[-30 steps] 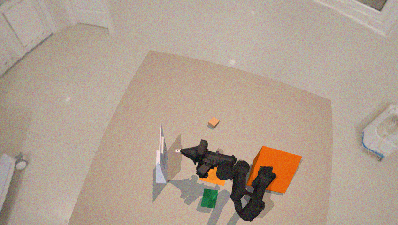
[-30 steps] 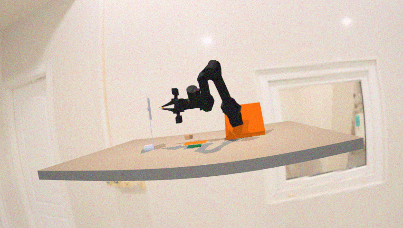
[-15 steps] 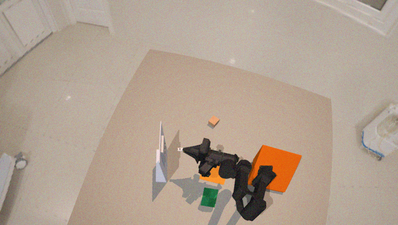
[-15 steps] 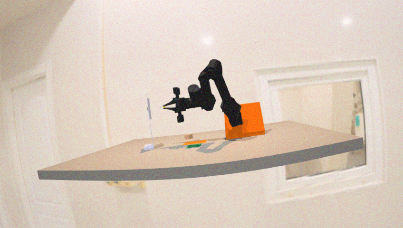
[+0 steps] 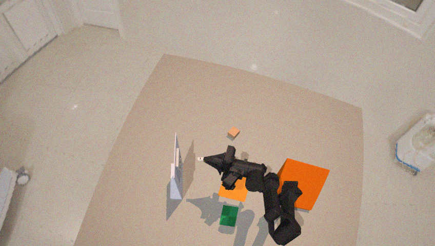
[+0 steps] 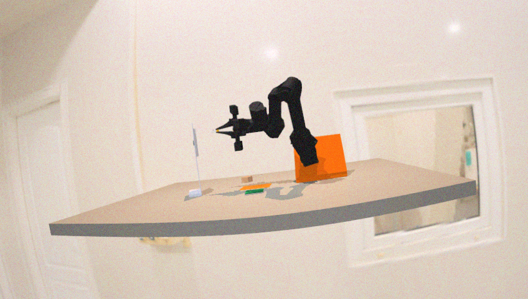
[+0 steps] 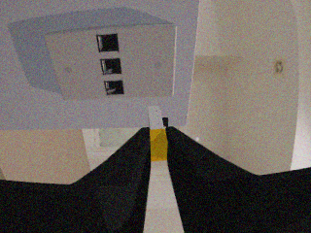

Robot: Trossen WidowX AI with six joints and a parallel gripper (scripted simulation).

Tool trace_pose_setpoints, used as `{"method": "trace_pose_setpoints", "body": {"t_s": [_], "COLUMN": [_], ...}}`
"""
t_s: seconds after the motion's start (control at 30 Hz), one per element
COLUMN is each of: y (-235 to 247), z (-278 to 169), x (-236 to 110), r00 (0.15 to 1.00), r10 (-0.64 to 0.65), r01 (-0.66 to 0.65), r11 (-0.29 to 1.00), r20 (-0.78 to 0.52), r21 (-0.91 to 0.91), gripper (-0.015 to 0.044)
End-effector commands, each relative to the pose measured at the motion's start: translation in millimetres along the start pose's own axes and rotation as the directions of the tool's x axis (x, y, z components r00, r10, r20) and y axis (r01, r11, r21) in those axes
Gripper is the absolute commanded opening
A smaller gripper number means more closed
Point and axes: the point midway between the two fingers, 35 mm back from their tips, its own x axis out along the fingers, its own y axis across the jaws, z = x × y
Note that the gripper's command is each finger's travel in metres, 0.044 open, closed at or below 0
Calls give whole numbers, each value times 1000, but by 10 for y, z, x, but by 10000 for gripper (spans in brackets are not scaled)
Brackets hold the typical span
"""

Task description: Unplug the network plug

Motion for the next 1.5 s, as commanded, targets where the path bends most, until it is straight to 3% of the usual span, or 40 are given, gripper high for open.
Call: {"method": "trace_pose_setpoints", "body": {"t_s": [0.0,0.23,0.7,1.47], "y": [-99,-173,214,838], "z": [5,-15,-303,-497], "x": [-40,-90,-136,-458], "r00": [1000,1000,970,826], "r10": [-2,6,219,543], "r01": [2,-6,-225,-558], "r11": [1000,1000,972,827], "r20": [9,6,-102,-151], "r21": [0,-5,-61,-76], "gripper": [0,0,0,0]}}
